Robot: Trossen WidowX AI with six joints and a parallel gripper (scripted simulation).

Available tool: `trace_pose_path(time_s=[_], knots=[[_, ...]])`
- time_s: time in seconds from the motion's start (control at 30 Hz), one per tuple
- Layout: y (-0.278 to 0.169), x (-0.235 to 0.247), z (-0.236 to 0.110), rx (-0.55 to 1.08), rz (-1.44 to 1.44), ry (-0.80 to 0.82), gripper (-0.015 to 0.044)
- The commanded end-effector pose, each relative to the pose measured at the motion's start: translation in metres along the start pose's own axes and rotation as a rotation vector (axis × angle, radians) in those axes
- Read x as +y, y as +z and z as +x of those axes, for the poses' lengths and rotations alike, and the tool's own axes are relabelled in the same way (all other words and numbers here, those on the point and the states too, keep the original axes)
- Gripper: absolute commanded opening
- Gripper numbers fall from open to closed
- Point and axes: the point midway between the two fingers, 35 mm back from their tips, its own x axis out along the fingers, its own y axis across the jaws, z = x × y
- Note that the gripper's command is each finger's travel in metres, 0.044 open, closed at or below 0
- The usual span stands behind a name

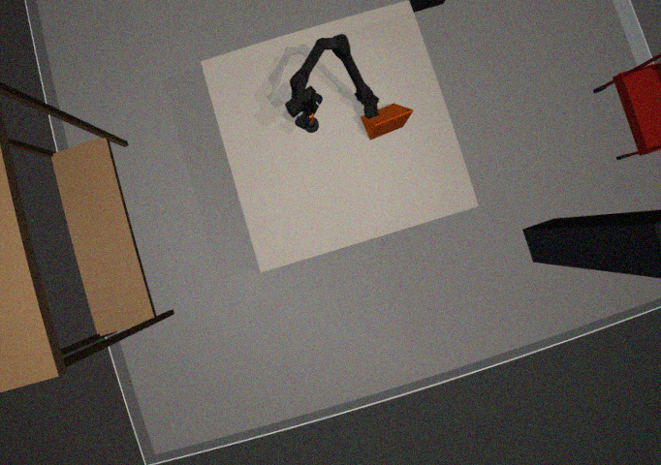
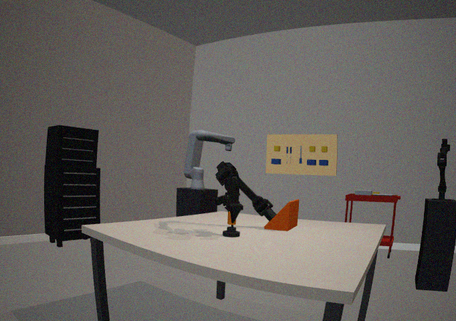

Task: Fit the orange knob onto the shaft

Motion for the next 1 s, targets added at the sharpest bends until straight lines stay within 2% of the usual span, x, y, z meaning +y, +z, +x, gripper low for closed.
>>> trace_pose_path(time_s=[0.0,0.97], knots=[[0.0005,0.0000,0.0003,-0.003,-0.007,0.000,0.0000],[0.0005,0.0000,0.0005,-0.003,-0.018,0.000,0.0000]])
